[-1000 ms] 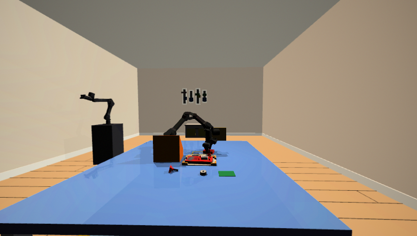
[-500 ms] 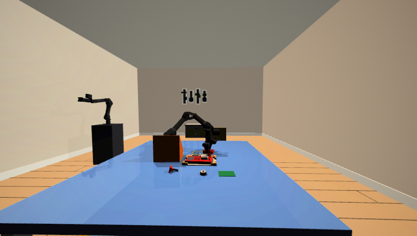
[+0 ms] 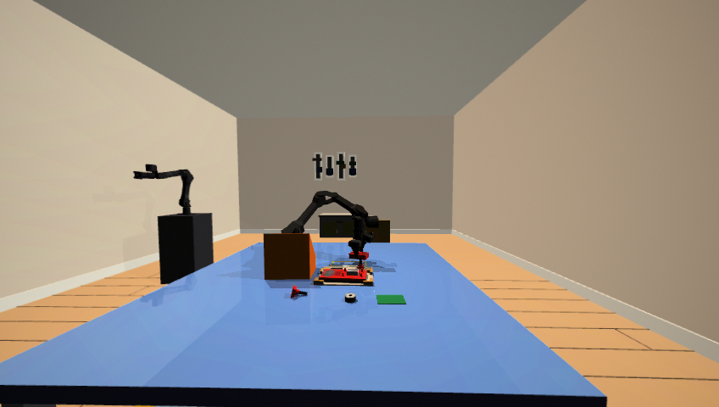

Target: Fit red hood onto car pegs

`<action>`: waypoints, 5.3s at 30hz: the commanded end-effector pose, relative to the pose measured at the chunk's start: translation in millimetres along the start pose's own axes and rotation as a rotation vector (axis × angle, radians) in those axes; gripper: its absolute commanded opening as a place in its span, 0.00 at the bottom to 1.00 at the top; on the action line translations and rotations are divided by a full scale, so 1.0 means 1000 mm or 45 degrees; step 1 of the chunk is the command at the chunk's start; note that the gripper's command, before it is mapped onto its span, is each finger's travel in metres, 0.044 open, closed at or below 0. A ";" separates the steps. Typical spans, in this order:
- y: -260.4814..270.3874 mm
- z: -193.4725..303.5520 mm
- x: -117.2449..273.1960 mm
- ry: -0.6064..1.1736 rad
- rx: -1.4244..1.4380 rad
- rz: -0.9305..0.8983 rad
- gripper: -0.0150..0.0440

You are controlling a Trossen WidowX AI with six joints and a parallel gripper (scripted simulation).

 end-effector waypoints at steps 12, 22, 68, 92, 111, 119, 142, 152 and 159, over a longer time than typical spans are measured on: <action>0.002 -0.001 0.050 -0.016 0.014 -0.006 0.25; 0.000 0.000 0.059 -0.008 0.006 -0.004 0.25; -0.223 -0.026 0.049 -0.019 0.288 0.005 0.25; -0.224 -0.027 0.015 -0.019 0.288 0.003 0.25; -0.224 -0.027 0.014 -0.019 0.288 0.003 0.25; -0.224 -0.027 0.010 -0.019 0.288 0.003 0.25; -0.224 -0.027 -0.001 -0.019 0.289 0.002 0.25; -0.224 -0.027 -0.005 -0.019 0.290 0.002 0.25; -0.224 -0.027 -0.004 -0.016 0.296 0.005 0.34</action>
Point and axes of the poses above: the point midway between the two fingers, 35 mm back from their tips, its own x axis back along the fingers, its own y axis across the jaws, z = x × y, the point moved 6 cm from there along x, back along the fingers, and after that the axes turned 4 degrees about x, right-handed, at the moved point
